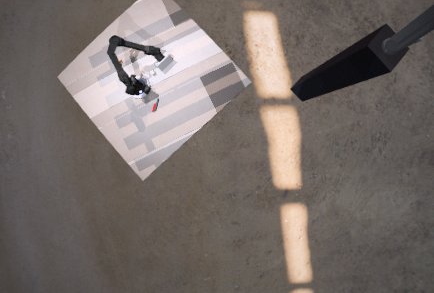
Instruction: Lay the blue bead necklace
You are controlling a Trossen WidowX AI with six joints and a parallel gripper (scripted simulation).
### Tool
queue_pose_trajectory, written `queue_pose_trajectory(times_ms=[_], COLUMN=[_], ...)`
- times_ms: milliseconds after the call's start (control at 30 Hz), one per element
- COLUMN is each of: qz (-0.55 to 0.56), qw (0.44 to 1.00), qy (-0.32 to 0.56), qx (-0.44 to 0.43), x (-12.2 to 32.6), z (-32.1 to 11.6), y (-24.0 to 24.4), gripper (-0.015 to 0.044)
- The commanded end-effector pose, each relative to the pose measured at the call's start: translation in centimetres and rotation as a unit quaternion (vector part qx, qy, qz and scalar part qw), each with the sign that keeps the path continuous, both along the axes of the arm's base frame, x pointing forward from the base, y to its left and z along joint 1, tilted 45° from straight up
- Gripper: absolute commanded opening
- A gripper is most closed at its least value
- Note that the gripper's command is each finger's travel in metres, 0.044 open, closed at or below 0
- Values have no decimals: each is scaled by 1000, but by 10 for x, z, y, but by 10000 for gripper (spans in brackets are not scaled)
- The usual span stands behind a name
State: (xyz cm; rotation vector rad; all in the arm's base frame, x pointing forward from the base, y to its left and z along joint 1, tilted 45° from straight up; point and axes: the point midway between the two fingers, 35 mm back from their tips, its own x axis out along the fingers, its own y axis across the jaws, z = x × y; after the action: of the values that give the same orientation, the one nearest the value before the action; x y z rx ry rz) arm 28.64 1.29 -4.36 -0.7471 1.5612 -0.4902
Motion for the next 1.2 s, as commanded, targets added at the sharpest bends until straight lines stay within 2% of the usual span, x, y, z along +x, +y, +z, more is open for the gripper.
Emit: queue_pose_trajectory(times_ms=[0, 267, 833, 1167], qz=[-2, -2, -3, -2], qw=[1000, 1000, 1000, 1000], qy=[1, 1, 1, 1], qx=[1, 1, 0, 1], x=[-1, -1, -1, -1], z=[-2, -8, -4, -1], y=[2, -4, -1, 1], gripper=[0, 0, 440, 440])
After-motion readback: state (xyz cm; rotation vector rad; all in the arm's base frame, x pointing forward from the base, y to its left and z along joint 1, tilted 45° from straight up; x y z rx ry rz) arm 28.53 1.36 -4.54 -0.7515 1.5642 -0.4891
